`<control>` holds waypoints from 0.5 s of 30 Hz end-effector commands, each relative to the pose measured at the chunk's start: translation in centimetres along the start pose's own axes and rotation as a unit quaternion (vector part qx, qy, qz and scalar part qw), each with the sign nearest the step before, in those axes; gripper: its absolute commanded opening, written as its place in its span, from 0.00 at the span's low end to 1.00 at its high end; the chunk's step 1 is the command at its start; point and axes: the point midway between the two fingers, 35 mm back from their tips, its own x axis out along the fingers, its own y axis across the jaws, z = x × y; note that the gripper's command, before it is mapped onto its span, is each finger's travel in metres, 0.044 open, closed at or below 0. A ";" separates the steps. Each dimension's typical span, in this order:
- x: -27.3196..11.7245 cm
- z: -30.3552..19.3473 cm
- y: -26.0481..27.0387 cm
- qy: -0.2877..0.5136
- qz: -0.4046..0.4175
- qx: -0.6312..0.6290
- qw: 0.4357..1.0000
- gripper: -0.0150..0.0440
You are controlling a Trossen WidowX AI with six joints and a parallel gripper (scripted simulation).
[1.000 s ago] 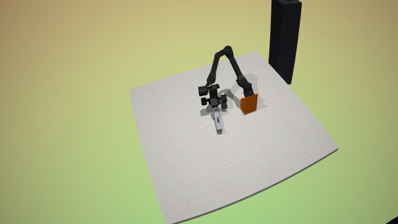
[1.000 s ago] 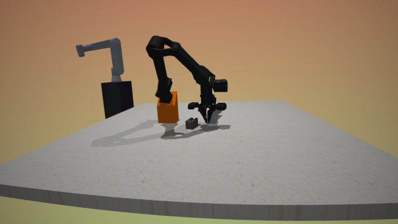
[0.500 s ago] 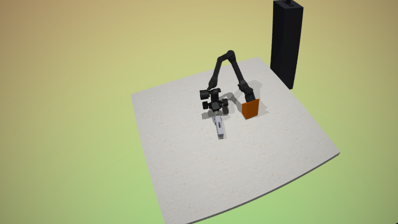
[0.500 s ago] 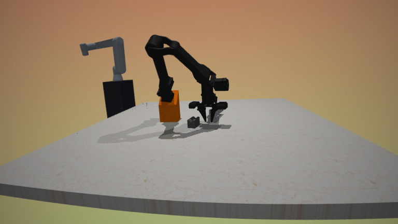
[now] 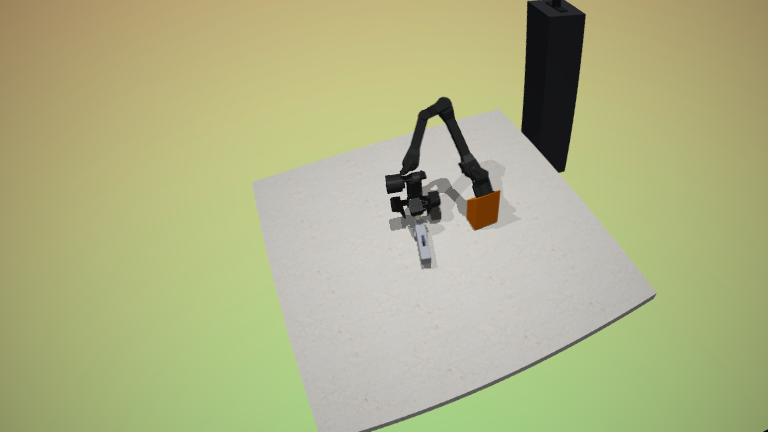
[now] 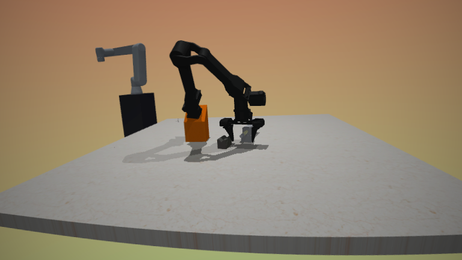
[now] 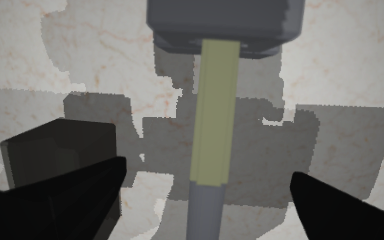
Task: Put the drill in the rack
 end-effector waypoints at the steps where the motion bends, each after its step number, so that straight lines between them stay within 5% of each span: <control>1: 0.1 0.2 0.0 0.000 0.001 0.001 1.000 1.00; 15: 0.4 0.9 0.0 0.000 0.001 0.001 1.000 1.00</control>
